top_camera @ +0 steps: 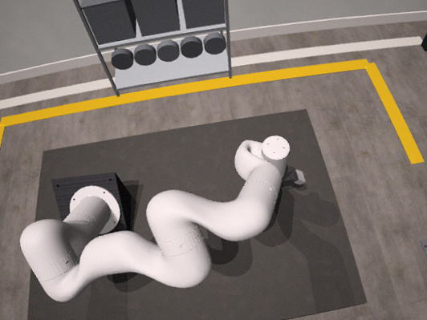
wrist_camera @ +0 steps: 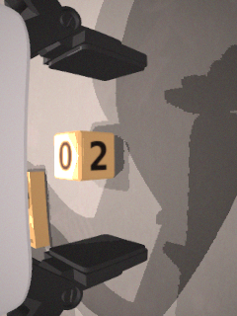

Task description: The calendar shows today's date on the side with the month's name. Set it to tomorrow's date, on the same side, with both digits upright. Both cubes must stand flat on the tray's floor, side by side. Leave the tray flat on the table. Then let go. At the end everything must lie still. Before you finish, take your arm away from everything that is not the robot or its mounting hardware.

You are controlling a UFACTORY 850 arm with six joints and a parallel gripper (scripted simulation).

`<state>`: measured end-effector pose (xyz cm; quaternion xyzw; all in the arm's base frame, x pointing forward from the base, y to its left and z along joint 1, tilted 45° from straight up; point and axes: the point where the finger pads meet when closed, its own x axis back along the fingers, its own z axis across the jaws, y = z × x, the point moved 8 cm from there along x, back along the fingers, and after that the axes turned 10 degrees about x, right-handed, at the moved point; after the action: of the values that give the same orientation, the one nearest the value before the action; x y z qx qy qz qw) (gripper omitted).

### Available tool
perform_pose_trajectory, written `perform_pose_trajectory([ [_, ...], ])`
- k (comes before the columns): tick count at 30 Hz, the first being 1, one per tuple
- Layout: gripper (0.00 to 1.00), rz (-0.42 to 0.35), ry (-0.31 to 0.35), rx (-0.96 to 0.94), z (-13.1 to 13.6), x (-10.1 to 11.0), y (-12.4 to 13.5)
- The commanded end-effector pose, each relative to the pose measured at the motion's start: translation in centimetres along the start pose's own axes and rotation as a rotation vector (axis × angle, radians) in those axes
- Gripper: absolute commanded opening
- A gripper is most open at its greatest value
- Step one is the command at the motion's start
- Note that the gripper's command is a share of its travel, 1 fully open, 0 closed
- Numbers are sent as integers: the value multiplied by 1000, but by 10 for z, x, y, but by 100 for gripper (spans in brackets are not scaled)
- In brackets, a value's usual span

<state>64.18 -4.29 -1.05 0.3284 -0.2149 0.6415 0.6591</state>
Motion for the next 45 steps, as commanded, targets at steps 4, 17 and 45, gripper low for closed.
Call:
perform_pose_trajectory([
  [4,100,2,0,-1,0,22,-1],
  [17,100,2,0,-149,2,26,2],
  [45,100,2,-1,-469,26,38,47],
])
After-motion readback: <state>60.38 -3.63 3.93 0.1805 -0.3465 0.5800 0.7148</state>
